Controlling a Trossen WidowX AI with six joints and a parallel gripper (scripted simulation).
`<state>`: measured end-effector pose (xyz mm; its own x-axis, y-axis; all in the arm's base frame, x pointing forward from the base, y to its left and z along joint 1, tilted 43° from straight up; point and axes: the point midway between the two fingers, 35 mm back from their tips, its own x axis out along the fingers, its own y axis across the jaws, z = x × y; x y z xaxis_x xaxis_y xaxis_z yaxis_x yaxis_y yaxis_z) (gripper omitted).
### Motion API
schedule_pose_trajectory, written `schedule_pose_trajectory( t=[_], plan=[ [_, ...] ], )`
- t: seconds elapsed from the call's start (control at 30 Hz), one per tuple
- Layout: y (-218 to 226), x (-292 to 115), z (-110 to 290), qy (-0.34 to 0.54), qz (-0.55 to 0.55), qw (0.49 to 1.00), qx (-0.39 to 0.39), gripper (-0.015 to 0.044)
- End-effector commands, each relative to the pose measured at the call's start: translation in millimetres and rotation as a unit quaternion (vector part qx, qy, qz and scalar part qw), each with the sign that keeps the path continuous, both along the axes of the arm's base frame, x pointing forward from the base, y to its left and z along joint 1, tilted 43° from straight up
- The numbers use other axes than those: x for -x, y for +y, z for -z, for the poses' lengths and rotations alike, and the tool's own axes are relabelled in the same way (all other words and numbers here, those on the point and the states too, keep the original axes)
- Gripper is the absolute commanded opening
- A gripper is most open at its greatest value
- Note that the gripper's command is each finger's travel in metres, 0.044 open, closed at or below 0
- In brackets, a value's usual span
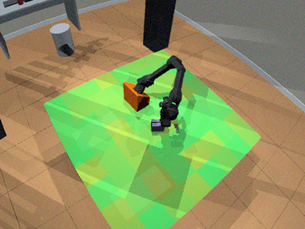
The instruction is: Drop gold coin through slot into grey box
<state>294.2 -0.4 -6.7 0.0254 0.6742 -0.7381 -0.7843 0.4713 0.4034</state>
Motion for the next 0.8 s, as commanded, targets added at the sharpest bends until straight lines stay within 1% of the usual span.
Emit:
schedule_pose_trajectory(
  t=[0.0, 0.27, 0.43, 0.77],
  plan=[
    [-4, 9, 7, 0.004, -0.001, 1.0, 0.0, 0.0],
    [-11, 24, 15, 0.004, -0.001, 1.0, -0.003, 0.0],
    [-10, 19, 12, 0.001, 0.0, 1.0, -0.002, 0.0],
    [-11, 21, 13, 0.002, 0.001, 1.0, -0.002, 0.0]
  ],
)
